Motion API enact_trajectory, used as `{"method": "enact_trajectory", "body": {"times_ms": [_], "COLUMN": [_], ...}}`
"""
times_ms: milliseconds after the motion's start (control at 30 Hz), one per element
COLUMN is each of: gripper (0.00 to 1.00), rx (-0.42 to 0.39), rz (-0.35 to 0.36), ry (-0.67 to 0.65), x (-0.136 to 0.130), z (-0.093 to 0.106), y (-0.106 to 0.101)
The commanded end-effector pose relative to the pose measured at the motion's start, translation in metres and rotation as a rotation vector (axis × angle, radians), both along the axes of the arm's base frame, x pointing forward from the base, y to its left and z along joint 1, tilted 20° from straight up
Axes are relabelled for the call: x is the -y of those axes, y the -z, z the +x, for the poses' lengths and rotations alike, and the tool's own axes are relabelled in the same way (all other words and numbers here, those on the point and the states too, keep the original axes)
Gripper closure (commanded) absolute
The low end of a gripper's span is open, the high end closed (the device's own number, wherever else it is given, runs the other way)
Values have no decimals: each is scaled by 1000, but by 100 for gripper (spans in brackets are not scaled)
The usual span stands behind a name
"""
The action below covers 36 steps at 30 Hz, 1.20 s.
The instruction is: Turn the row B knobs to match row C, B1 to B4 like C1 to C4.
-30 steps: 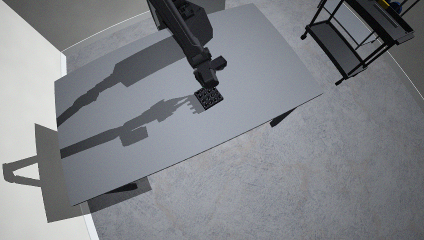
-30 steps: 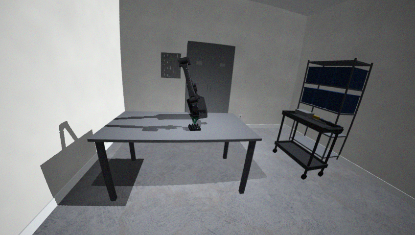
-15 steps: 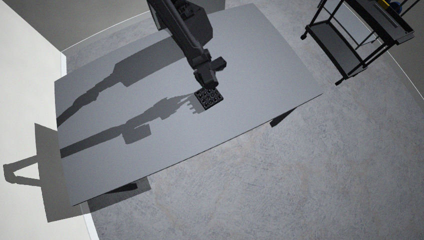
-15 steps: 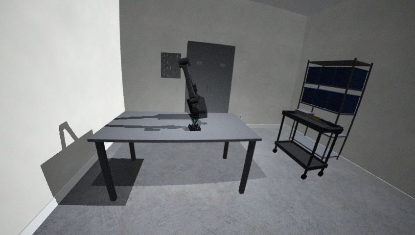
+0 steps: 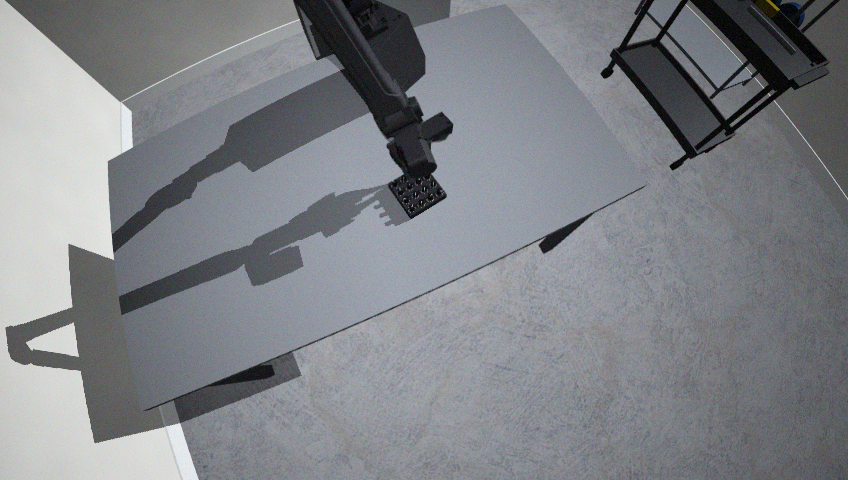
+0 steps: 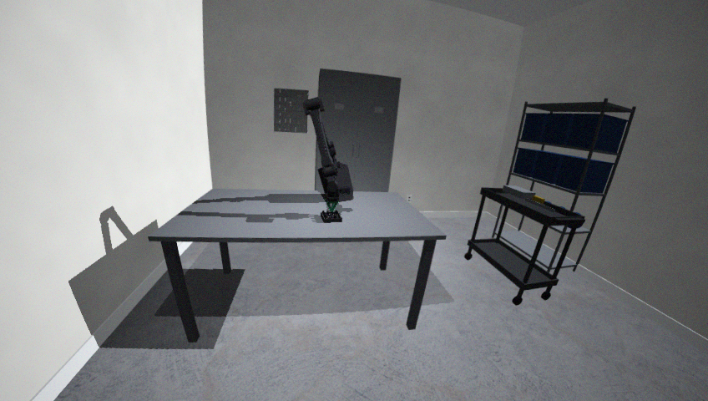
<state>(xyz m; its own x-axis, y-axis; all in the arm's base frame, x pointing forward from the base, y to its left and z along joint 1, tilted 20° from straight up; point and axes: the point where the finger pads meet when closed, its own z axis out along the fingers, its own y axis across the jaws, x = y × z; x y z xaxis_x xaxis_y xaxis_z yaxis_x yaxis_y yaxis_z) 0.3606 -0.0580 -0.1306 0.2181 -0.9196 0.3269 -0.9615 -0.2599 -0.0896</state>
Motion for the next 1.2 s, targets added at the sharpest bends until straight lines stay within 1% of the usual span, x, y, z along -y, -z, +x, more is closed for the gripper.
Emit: {"method": "enact_trajectory", "body": {"times_ms": [0,900,933,1167], "gripper": [81,81,92,92], "rx": [17,17,17,17], "rz": [3,3,3,2], "ry": [1,1,1,2], "x": [5,5,5,5], "z": [10,10,10,10], "y": [2,2,2,2]}}
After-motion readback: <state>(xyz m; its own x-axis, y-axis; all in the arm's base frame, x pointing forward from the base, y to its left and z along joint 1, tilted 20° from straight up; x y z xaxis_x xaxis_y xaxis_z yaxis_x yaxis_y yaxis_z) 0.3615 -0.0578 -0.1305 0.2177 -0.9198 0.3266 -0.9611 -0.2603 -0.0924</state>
